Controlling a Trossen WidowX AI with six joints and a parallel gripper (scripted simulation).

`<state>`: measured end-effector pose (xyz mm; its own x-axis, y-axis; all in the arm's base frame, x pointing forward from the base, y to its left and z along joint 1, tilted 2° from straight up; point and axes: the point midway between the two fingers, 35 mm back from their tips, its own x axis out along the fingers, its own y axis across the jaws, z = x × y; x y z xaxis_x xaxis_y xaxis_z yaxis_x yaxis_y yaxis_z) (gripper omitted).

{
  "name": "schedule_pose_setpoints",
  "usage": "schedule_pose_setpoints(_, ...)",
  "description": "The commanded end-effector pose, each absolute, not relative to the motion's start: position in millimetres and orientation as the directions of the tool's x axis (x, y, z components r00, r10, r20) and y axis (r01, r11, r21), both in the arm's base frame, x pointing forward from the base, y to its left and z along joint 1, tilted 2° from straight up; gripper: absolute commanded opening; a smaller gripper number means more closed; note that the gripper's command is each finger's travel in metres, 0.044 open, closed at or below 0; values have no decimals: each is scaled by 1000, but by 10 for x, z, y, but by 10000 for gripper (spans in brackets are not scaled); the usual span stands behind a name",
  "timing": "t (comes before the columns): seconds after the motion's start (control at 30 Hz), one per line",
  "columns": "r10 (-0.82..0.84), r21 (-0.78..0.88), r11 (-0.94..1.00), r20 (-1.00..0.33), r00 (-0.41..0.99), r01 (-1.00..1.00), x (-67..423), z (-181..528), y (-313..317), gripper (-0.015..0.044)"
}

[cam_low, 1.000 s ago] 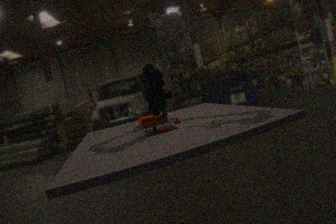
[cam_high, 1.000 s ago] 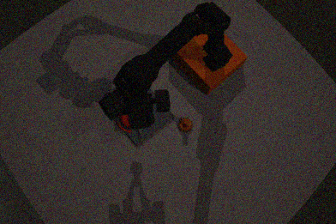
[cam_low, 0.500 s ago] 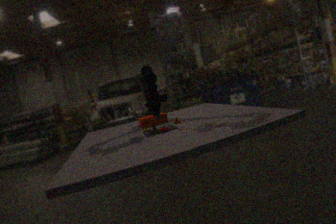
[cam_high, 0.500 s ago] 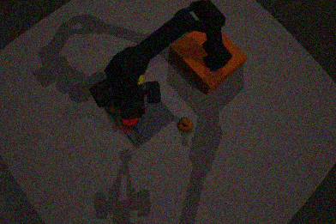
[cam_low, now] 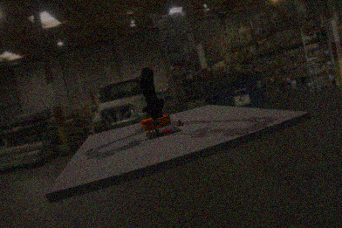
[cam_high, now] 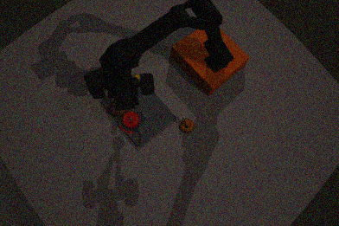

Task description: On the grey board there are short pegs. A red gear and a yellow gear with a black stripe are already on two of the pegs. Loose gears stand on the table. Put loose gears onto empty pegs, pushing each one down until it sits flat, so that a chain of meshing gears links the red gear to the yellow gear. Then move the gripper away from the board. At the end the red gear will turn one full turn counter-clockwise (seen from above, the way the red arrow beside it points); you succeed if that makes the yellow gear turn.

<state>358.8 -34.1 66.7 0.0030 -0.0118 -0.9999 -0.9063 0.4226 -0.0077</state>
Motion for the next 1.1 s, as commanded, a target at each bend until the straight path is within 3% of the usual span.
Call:
schedule_pose_setpoints(0.0, -17, -6, 420, -1000, -1, -908, 3573, 620, -478, 0)
schedule_pose_setpoints(0.87, -18, -6, 415, -1000, -2, -910, 3536, 558, -795, 0)
schedule_pose_setpoints(1.07, -18, -7, 489, -1000, -2, -872, 3536, 558, -795, 0)
